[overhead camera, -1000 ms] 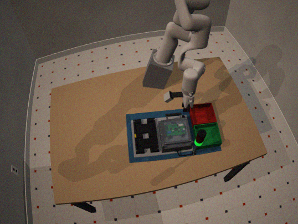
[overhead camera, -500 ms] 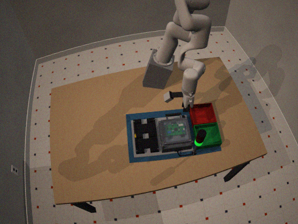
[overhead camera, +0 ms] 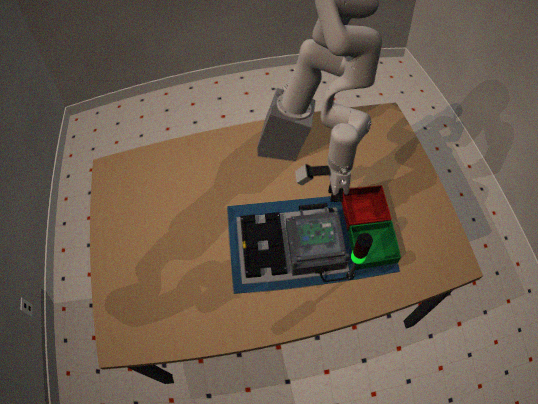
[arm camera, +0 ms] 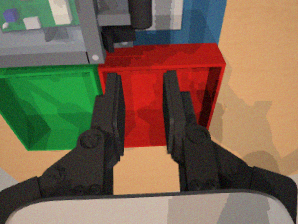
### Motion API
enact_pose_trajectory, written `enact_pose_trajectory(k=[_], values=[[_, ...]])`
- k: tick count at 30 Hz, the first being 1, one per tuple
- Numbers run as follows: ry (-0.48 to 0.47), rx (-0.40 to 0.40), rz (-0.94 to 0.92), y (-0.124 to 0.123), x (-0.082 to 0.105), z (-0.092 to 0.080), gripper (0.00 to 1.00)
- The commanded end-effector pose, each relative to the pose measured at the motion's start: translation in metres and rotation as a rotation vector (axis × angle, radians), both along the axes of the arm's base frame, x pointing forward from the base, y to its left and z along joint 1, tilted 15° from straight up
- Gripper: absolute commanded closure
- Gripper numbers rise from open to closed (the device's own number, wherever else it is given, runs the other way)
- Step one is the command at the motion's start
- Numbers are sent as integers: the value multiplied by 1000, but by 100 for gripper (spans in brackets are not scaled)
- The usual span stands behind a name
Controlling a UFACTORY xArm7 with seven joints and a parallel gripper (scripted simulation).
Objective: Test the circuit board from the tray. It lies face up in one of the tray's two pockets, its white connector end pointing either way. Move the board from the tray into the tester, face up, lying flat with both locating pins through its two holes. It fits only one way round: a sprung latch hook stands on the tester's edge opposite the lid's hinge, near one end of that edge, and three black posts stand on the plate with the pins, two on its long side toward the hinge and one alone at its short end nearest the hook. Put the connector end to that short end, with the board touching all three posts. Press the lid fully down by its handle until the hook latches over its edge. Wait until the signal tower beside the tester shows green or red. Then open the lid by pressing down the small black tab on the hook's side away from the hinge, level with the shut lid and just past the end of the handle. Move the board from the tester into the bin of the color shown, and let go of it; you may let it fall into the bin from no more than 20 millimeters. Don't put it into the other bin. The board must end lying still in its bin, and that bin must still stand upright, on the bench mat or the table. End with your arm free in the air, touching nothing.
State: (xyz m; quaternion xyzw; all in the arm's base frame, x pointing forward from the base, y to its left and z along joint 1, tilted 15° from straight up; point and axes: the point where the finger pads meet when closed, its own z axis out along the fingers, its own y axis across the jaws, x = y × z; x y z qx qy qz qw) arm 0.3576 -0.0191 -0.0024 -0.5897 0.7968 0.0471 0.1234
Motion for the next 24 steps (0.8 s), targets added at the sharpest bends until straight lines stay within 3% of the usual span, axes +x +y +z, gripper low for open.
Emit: enact_pose_trajectory(k=[1,24], values=[[-3,-1,-1,-2,1,0,73],[-3,-1,-1,-58,-18,-15,73]])
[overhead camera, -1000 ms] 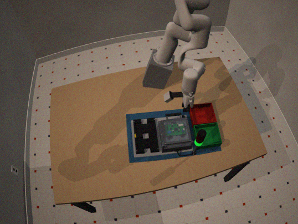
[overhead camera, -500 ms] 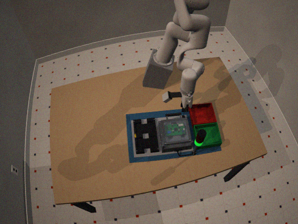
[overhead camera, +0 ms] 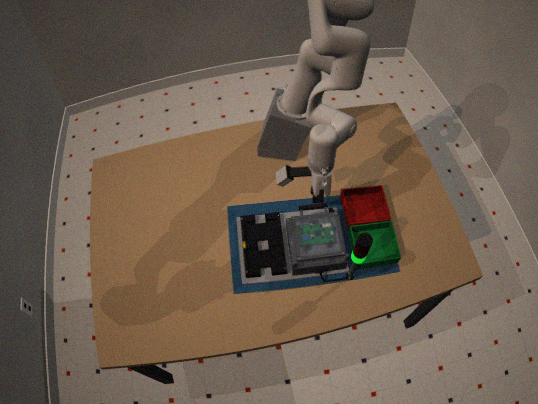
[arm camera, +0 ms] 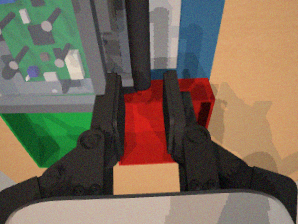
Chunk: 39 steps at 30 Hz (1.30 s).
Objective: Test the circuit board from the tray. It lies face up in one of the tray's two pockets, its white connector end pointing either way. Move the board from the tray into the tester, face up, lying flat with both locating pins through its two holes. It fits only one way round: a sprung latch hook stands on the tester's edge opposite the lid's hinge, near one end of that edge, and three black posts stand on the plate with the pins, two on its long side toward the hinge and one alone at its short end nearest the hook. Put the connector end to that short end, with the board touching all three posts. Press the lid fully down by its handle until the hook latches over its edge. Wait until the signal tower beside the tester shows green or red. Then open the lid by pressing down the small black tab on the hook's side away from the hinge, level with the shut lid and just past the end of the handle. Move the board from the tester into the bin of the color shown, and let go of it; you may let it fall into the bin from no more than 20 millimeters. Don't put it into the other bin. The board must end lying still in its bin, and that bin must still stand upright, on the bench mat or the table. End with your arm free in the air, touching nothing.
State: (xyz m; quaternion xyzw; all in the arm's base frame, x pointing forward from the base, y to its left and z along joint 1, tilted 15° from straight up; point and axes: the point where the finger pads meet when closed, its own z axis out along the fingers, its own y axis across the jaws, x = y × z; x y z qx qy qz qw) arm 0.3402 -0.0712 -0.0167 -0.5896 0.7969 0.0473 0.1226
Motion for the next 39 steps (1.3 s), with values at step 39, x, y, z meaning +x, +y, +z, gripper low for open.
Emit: enact_pose_trajectory(k=[39], values=[[-4,0,-1,-2,2,-23,73]])
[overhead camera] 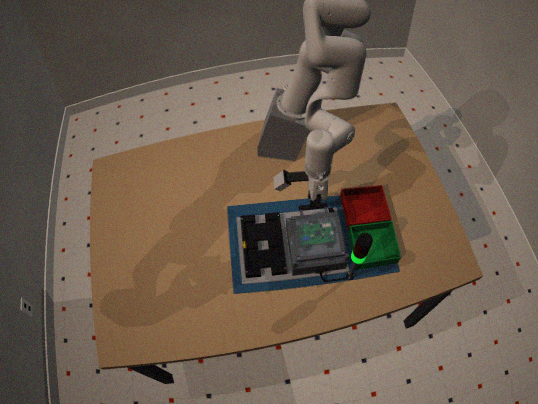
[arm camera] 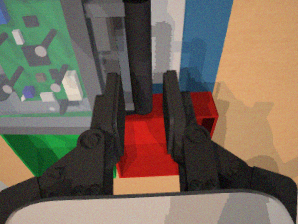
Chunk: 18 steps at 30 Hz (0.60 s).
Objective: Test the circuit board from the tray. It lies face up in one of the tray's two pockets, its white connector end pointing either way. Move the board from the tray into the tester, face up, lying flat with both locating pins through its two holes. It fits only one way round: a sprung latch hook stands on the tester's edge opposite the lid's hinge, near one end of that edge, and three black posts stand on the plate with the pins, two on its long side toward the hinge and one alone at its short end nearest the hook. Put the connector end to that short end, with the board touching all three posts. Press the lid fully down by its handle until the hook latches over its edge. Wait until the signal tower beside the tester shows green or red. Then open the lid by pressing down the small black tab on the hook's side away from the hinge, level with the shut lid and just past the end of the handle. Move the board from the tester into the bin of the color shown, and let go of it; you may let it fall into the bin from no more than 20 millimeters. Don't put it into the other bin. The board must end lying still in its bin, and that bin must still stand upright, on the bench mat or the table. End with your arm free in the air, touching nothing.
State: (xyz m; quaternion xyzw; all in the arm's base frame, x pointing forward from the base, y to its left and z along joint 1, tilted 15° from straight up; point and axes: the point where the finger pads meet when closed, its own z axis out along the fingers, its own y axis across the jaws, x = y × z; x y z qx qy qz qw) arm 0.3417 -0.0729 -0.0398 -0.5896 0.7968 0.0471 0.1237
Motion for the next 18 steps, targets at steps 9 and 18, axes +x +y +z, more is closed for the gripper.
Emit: enact_pose_trajectory(k=[9,18], values=[[-2,-2,-1,-1,1,-1,73],[-2,-2,-1,1,3,-11,73]])
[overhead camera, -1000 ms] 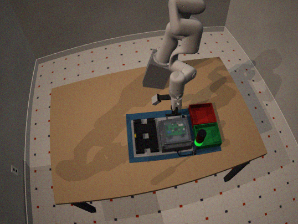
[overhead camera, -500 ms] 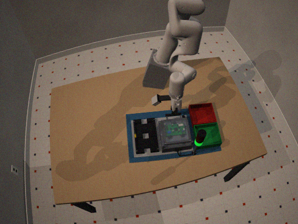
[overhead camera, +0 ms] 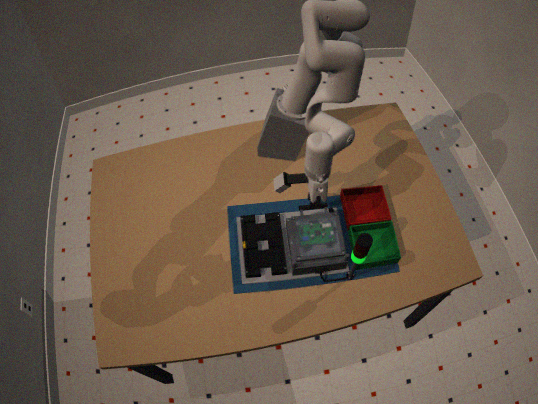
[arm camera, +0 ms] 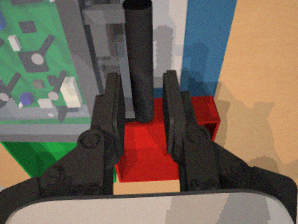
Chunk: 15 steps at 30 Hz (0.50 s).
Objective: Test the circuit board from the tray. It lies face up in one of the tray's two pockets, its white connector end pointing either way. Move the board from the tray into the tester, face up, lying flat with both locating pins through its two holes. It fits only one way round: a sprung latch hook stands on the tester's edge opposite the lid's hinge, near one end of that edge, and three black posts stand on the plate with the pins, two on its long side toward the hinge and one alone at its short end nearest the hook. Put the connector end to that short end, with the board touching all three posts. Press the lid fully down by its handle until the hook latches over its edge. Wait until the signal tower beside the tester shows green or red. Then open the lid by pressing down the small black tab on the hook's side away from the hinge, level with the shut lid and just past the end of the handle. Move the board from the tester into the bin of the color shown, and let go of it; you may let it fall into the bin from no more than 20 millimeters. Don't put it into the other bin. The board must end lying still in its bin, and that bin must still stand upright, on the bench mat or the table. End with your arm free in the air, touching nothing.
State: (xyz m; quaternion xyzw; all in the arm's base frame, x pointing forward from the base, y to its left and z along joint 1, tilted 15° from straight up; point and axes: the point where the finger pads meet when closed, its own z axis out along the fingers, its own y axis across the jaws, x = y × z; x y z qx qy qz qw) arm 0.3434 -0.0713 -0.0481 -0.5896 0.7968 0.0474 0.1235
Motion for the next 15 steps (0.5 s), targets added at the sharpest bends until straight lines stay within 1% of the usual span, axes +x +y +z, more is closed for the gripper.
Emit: enact_pose_trajectory(k=[1,15], values=[[-3,-2,-1,0,2,-4,73],[-3,-2,-1,0,2,-5,73]])
